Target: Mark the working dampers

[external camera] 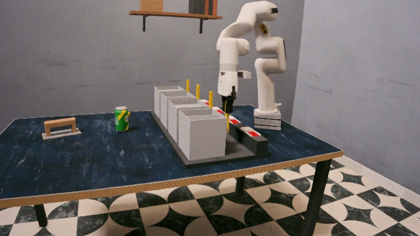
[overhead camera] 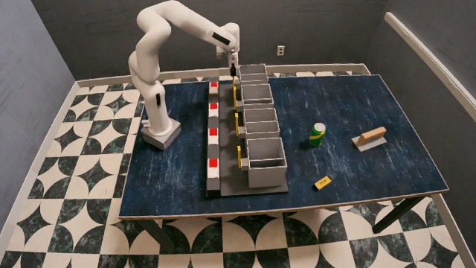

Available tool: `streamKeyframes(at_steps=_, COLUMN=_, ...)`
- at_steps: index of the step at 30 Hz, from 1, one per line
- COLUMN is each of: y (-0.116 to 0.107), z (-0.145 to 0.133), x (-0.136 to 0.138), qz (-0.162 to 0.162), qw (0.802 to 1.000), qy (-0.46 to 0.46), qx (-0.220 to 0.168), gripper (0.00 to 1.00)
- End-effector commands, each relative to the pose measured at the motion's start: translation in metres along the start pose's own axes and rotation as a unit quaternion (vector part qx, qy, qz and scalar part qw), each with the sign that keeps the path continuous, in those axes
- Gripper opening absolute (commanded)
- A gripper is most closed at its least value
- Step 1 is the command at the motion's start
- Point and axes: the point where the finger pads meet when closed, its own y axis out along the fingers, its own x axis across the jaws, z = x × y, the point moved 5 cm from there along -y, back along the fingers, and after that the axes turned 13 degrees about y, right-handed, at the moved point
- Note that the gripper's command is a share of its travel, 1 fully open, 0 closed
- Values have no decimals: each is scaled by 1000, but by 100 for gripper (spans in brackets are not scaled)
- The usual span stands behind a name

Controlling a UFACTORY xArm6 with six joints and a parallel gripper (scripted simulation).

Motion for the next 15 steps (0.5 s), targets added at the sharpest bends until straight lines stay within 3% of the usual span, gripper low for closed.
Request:
streamKeyframes(at_steps=1, y=-2, z=0, x=4, qz=9, qw=1000, qy=0, qx=-4, gripper=19)
streamKeyframes(at_steps=15, y=-2, z=0, x=5, qz=13, qw=1000, qy=0, qx=-4, gripper=19)
